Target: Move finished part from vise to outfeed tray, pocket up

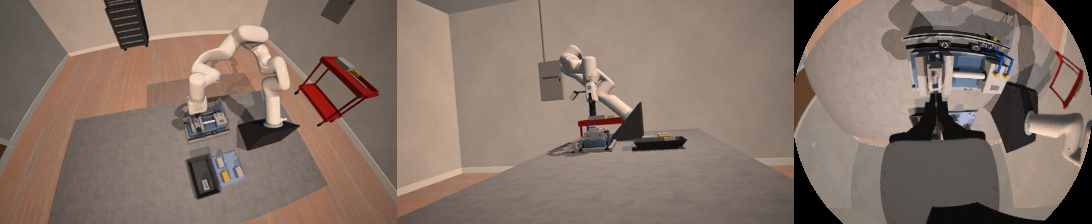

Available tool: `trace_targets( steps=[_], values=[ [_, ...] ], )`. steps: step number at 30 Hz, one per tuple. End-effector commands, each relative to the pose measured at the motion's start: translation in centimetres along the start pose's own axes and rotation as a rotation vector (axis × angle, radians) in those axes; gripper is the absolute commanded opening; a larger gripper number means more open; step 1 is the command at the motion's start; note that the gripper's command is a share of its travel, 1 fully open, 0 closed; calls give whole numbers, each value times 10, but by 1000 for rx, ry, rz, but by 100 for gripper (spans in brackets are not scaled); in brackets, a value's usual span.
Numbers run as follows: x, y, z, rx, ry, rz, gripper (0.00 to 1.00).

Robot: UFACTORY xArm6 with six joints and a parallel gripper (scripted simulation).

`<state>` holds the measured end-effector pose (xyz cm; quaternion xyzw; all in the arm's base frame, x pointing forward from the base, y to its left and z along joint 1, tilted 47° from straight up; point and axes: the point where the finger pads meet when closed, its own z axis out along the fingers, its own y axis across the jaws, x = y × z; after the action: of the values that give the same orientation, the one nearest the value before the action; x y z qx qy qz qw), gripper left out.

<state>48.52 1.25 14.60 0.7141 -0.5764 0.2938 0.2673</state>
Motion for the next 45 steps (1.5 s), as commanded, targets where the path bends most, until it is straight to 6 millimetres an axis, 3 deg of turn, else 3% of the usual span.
trace_targets(
  steps=[1,23,24,45],
  values=[
    [0,-1,-1,3,-1,1,0],
    [0,-1,-1,3,-1,1,0],
    [0,-1,-1,3,-1,1,69],
    [0,-1,-1,3,-1,1,69]
  ],
)
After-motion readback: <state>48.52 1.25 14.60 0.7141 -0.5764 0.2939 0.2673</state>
